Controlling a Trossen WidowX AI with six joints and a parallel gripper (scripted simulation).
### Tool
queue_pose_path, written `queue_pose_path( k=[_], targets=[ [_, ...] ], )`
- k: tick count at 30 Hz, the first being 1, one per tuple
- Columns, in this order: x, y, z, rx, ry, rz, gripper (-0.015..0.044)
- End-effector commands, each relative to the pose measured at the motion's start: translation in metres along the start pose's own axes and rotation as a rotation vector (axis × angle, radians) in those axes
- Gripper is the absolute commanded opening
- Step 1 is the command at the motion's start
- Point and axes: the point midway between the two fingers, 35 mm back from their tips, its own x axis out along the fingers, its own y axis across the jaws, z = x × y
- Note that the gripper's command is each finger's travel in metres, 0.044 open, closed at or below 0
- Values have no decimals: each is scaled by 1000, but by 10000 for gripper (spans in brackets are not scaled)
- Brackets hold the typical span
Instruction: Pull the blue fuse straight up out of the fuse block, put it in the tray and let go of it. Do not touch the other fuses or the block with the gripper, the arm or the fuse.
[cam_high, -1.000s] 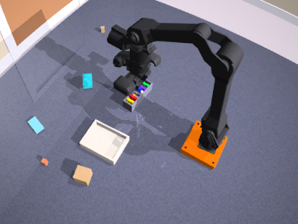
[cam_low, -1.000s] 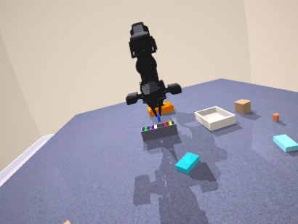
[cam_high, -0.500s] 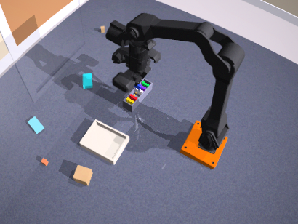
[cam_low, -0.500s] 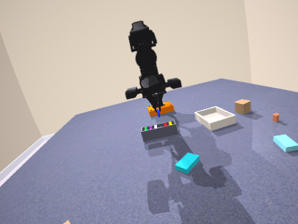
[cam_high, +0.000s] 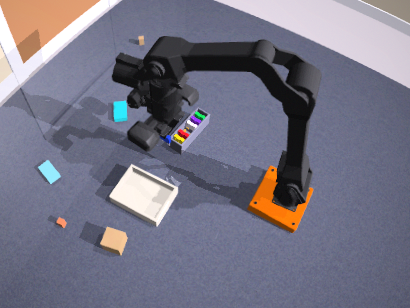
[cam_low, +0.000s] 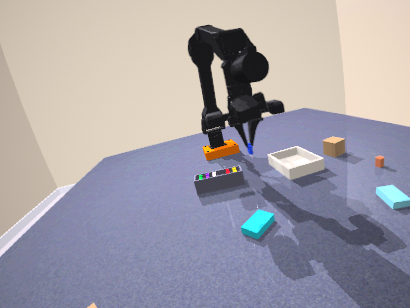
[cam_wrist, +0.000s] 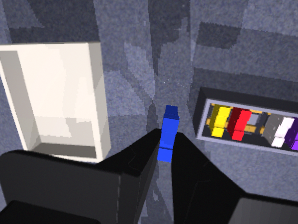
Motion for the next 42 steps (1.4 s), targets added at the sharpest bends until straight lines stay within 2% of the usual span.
queue_pose_path(
  k=[1,18,42],
  targets=[
    [-1,24,-1,3,-2,6,0],
    [-1,123,-28,2,4,14,0],
    [31,125,-28,2,4,14,0]
  ],
)
